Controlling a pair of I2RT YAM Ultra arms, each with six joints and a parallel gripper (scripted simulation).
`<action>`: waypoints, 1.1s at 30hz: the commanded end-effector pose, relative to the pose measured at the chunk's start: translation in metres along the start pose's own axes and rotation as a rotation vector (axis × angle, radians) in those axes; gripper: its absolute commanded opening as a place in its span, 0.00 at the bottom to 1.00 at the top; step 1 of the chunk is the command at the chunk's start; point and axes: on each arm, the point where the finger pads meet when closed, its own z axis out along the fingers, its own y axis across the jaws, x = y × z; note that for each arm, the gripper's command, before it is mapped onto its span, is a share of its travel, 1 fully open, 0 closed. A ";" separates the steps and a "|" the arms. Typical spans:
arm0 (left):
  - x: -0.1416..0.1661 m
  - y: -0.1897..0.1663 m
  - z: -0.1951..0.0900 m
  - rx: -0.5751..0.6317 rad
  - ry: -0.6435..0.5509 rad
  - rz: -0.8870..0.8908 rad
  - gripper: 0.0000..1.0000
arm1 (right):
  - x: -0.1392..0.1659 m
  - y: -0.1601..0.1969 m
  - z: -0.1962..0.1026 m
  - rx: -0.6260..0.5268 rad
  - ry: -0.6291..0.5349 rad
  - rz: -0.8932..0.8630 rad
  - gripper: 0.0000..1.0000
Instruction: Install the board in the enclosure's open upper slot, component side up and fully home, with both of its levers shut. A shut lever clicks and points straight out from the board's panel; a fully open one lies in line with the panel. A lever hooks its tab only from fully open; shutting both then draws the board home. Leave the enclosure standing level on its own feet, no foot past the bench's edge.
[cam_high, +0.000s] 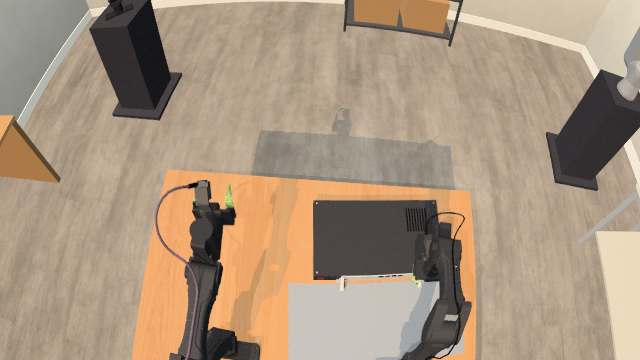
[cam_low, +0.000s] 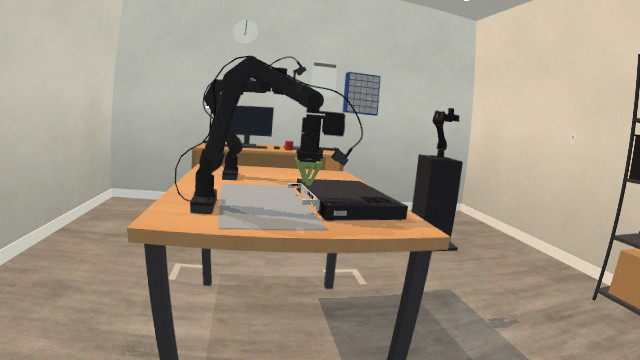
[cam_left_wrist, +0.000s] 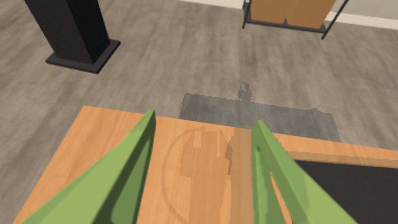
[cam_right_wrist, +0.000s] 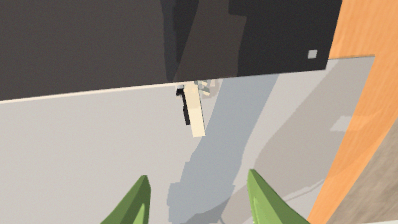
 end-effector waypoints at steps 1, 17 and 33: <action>-0.005 -0.005 0.007 0.071 -0.052 0.011 0.64 | -0.002 0.003 -0.007 -0.003 -0.025 -0.005 0.64; -0.001 0.007 0.008 0.037 -0.041 0.007 0.64 | -0.021 -0.002 -0.013 0.007 -0.261 0.040 1.00; -0.001 0.007 0.008 0.037 -0.041 0.007 0.64 | 0.019 0.002 -0.021 0.024 -0.594 0.099 1.00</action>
